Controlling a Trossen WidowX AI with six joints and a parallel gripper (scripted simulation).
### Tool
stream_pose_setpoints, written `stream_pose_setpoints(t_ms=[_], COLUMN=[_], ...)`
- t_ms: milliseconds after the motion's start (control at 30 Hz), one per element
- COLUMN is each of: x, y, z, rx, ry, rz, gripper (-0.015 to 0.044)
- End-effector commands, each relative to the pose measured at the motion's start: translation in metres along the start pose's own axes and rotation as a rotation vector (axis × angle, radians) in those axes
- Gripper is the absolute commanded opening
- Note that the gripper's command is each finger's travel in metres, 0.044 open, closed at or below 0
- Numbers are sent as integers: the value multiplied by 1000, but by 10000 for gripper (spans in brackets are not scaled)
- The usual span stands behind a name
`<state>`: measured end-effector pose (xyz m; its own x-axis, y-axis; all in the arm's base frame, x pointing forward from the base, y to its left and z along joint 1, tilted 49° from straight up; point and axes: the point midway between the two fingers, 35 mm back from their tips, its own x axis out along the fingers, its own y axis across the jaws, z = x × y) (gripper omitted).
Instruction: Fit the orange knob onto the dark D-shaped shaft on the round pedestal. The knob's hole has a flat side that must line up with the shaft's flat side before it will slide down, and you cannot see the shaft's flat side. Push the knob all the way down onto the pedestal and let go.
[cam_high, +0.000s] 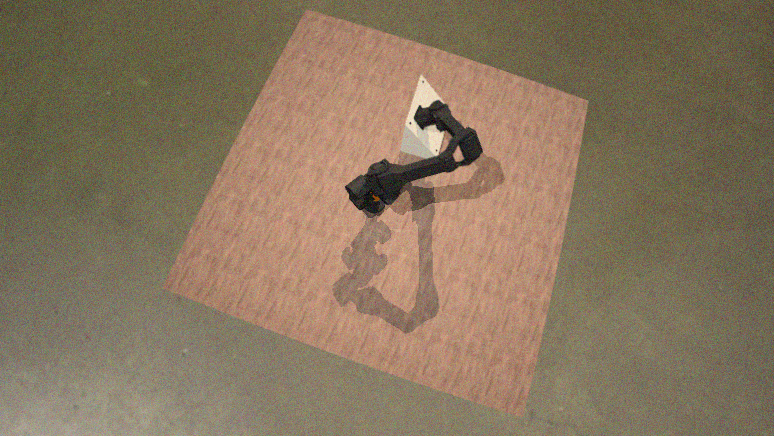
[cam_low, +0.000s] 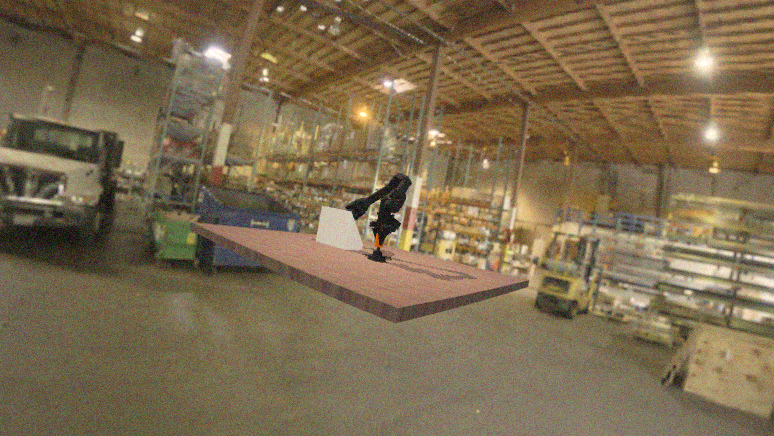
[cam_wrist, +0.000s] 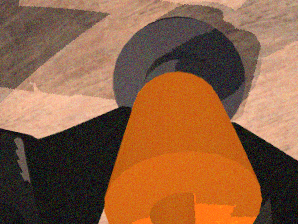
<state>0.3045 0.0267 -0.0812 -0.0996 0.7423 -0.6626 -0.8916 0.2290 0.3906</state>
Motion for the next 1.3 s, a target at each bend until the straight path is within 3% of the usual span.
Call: stream_pose_setpoints(t_ms=[0,833,1067,1267], x=[-1,-1,-1,1], y=[-2,-6,-3,1], z=[1,0,1,1], rx=[-119,-160,-359,-369], ry=[1,1,1,1], rz=[-3,-3,-3,-3], gripper=[0,0,0,0])
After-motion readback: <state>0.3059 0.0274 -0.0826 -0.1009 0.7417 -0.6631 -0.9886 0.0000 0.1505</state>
